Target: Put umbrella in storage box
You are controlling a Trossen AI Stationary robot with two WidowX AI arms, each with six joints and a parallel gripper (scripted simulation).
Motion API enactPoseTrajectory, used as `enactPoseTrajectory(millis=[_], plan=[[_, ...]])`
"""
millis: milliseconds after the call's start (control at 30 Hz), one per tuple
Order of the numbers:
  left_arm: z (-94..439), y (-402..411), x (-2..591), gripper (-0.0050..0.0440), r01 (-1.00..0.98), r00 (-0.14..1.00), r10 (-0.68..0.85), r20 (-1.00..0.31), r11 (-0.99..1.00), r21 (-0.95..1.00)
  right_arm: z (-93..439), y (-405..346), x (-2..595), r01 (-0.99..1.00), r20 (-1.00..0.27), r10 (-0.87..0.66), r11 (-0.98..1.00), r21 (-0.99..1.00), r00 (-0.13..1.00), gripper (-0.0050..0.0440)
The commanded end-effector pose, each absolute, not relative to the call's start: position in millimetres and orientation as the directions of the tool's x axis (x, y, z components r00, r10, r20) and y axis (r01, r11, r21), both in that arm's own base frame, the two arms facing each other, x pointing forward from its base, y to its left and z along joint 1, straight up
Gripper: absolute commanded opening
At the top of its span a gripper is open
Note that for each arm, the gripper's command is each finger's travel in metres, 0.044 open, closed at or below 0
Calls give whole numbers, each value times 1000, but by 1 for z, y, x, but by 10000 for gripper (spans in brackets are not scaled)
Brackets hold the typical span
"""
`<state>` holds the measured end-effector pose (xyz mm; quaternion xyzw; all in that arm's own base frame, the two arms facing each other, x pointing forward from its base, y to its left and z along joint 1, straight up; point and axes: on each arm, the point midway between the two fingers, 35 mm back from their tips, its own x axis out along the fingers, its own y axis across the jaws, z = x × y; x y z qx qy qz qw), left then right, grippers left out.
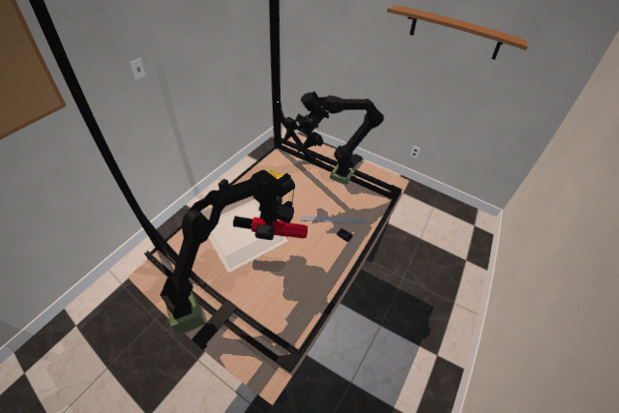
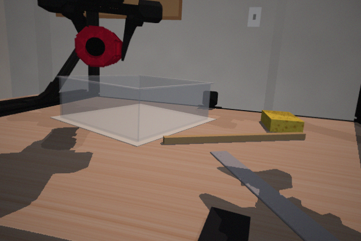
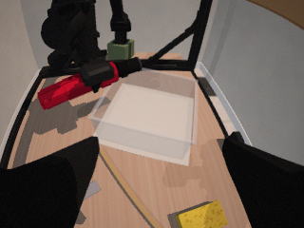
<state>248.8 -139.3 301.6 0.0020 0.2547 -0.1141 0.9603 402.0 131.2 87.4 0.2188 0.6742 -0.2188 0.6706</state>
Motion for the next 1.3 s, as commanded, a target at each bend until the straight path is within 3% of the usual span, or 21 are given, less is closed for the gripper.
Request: enactPoseTrajectory(millis=[0,900,1267], plan=[[302,-140,249,400,221,844,-220,-490,974,-57,93,152,395,603,-1000,6,798,10,10,0],[302,-140,249,400,221,844,-220,-490,974,-57,91,271,322,641,-1000,0,767,0,0,0],[302,-140,249,400,221,844,-220,-490,974,-57,33,274,325,641,-1000,0,768,0,0,0]])
